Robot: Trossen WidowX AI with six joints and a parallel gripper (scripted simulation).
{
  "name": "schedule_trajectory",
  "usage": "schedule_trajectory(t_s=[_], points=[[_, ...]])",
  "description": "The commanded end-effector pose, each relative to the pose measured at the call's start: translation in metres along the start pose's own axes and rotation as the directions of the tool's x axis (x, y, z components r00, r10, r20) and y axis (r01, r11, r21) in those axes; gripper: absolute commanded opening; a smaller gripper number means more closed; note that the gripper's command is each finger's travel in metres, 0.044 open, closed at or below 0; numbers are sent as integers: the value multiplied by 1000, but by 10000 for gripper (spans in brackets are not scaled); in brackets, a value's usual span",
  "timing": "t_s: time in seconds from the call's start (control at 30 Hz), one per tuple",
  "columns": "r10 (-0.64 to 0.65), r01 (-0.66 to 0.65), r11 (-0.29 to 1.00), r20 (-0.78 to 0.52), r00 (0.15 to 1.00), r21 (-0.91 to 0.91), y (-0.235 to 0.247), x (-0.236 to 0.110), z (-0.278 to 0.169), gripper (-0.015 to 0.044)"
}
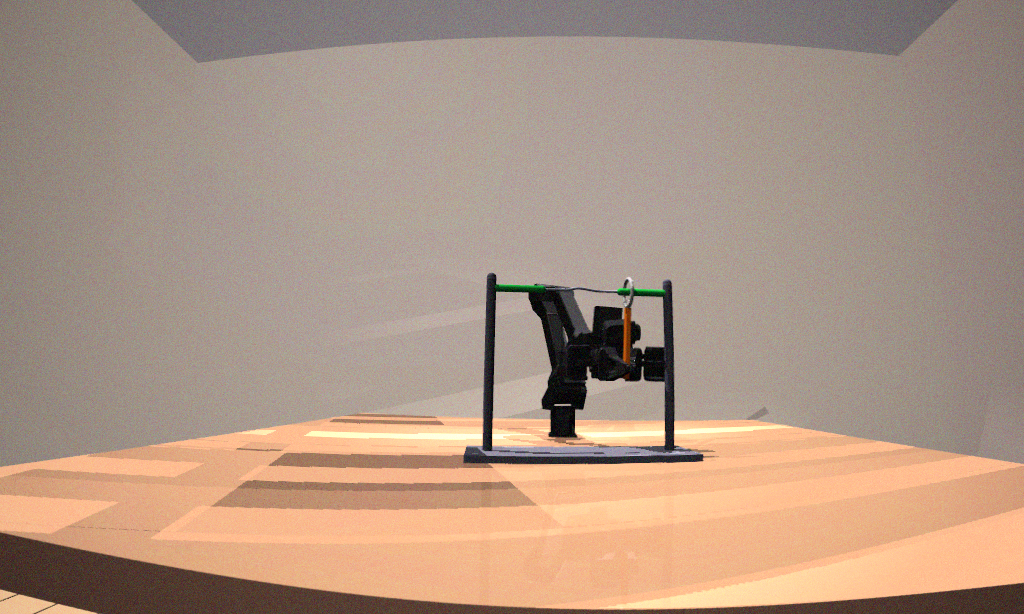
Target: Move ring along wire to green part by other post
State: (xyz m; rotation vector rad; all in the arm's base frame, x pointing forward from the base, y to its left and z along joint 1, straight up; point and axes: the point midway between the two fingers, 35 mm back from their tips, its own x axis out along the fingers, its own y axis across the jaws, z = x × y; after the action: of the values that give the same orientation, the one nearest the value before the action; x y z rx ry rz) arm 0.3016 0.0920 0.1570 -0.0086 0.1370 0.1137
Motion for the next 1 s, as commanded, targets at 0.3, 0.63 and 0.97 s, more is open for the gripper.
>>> schedule_trajectory(t_s=[0.3,0.63,0.97], points=[[-3,3,1000,3,1000,7,2,3,-12,-150],[-3,3,1000,3,1000,7,2,3,-14,-150],[-3,3,1000,3,1000,7,2,3,-14,-150]])
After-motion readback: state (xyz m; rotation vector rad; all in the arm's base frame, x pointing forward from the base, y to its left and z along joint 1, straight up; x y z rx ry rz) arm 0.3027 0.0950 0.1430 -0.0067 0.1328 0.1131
